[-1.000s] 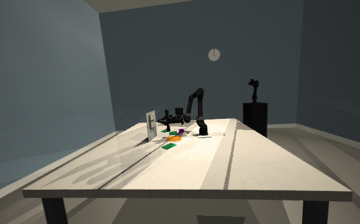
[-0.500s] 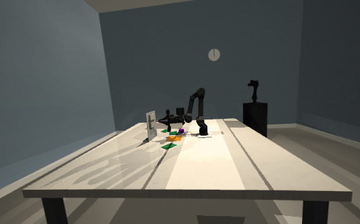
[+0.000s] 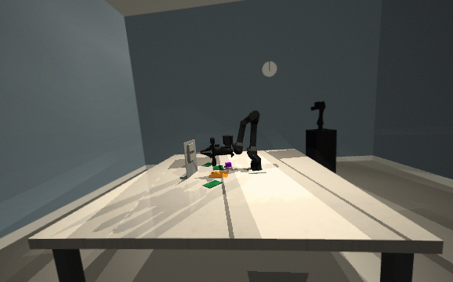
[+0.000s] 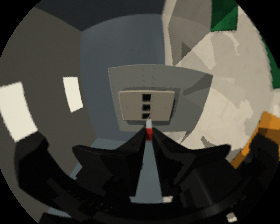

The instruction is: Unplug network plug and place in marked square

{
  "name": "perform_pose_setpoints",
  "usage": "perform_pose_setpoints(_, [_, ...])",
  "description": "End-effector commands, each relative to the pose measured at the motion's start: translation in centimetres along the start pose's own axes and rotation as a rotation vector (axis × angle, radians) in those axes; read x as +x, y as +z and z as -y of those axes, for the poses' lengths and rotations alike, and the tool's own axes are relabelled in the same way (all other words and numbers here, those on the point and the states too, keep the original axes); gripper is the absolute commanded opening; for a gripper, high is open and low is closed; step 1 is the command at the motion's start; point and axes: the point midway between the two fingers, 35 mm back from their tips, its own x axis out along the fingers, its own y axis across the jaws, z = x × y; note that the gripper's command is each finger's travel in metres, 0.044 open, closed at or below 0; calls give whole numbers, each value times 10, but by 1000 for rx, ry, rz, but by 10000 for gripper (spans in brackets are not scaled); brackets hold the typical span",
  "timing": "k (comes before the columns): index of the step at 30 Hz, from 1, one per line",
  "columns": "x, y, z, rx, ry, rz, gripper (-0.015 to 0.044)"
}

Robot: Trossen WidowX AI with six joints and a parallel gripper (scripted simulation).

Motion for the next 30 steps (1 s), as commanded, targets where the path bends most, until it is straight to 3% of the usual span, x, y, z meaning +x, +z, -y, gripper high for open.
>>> perform_pose_setpoints(1, [-4,-1,1,1,-5,3,0])
perform_pose_setpoints(30, [-10,-4,-16,1,-2,1,0])
